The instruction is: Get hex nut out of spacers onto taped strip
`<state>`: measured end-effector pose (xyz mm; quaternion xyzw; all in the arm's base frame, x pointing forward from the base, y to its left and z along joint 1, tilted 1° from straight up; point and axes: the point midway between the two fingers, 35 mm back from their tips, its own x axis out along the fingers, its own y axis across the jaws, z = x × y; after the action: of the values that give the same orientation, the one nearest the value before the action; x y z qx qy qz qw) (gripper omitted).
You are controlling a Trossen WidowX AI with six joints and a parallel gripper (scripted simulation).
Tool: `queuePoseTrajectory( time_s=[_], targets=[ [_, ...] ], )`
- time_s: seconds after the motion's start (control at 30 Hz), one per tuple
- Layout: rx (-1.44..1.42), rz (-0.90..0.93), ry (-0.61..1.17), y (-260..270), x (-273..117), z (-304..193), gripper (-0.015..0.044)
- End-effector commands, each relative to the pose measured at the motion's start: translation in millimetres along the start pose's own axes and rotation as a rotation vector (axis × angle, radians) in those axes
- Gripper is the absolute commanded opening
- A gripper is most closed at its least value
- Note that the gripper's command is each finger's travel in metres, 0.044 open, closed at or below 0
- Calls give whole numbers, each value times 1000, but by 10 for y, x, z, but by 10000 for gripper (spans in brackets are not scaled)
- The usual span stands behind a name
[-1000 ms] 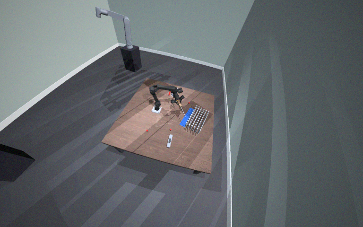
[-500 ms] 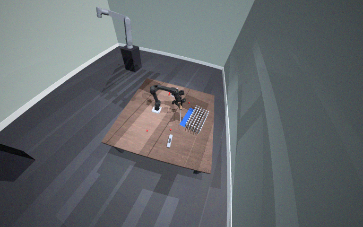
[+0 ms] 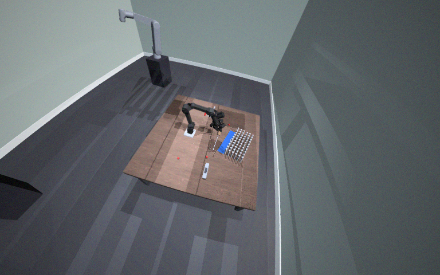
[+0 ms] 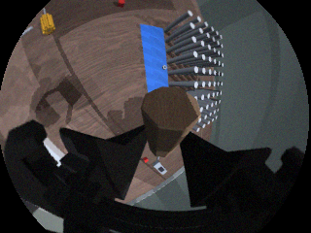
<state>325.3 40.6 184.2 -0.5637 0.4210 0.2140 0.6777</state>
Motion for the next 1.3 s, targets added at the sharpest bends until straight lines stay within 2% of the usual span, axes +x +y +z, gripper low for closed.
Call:
queuePoseTrajectory(
  time_s=[0.0,0.4,0.8,1.27],
  targets=[
    [124,-9,-2,-94,19,-71,0],
    [502,-9,12,-268,52,-309,0],
    [693,-55,45,-475,-35,-681,0],
    [1153,-56,70,-605,69,-1082,0]
  ],
)
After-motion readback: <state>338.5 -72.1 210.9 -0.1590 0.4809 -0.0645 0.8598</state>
